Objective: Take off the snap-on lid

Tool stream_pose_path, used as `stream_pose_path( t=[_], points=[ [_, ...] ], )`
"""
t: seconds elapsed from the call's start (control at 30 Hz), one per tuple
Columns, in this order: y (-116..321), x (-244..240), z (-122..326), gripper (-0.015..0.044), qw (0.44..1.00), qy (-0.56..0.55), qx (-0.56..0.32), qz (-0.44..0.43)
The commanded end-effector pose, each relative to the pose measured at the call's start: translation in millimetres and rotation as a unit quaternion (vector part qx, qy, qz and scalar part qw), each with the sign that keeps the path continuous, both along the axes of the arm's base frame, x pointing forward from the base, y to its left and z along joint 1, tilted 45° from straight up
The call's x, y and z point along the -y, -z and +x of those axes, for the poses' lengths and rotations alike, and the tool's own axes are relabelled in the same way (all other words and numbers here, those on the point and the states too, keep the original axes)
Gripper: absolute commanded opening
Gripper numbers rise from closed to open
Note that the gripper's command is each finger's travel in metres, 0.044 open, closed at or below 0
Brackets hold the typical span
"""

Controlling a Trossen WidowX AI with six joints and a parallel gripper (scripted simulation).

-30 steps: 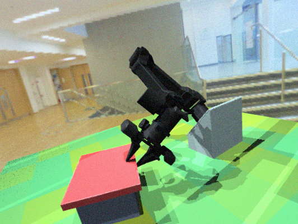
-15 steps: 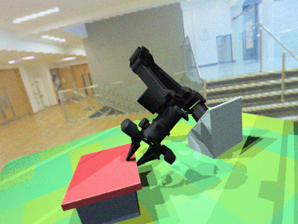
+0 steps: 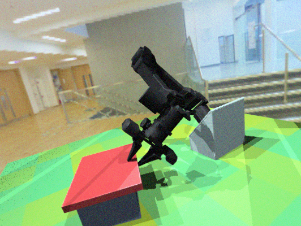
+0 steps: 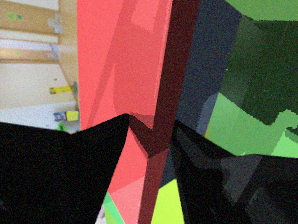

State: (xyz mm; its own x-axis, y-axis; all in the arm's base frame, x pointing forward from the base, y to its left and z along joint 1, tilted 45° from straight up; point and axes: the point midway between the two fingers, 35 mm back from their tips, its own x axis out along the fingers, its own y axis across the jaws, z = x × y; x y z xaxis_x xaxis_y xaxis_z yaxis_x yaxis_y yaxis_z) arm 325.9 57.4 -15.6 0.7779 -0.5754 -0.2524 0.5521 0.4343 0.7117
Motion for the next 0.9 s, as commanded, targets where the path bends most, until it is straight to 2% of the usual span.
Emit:
stream_pose_path(
  t=[0.0,0.87],
  points=[
    [-1.9,-2.3,-0.2,0.0,1.0,0.001,0.004,0.0],
    [-5.4,-6.1,-0.7,0.0,1.0,0.001,0.004,0.0]
  ],
)
